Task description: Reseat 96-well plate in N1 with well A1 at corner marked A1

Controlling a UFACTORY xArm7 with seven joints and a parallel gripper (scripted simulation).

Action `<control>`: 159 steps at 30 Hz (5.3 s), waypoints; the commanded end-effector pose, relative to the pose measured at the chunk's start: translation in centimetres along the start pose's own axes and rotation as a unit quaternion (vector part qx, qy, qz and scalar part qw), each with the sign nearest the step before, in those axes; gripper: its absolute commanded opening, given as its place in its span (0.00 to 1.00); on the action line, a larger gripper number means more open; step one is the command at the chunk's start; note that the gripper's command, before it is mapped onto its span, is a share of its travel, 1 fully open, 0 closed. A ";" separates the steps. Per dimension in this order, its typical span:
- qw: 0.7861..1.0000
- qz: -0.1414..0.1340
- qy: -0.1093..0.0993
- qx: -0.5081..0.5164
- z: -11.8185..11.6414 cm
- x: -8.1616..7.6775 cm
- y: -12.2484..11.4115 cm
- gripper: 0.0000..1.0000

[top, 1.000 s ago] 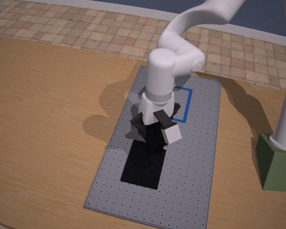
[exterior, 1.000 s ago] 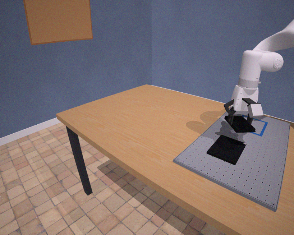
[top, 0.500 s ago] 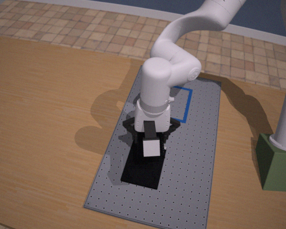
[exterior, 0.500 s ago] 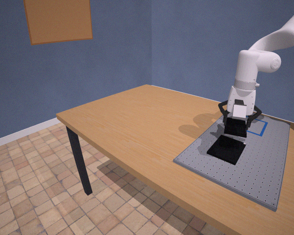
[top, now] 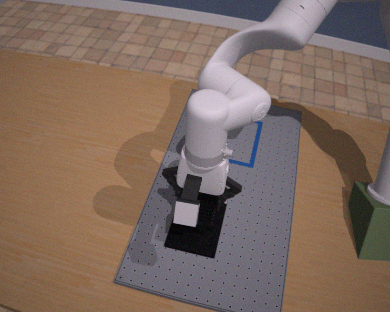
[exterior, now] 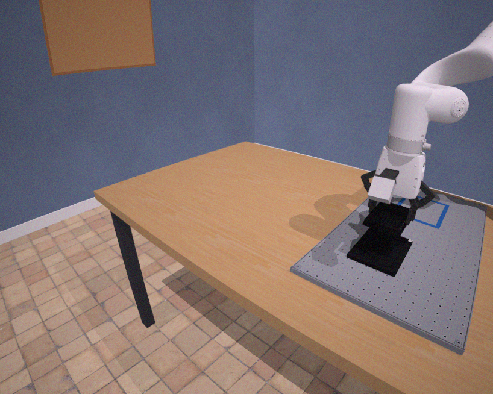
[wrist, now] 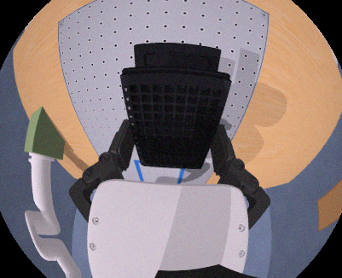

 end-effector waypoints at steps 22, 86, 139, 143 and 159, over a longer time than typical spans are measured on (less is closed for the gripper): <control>1.000 0.001 -0.002 0.002 0.2 -0.2 -0.1 0.00; 1.000 0.001 -0.002 0.001 0.2 6.6 -0.1 0.00; 1.000 0.001 -0.002 0.001 0.2 7.3 -0.1 0.00; 1.000 0.001 -0.002 0.001 0.2 7.3 -0.1 0.00; 1.000 0.001 -0.002 0.001 0.2 7.6 -0.1 0.00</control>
Point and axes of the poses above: the point where the finger pads meet when closed, its own x axis out along the fingers, its own z axis across the jaws, y = z × x, the point moved 7 cm from there along -x, back along the fingers
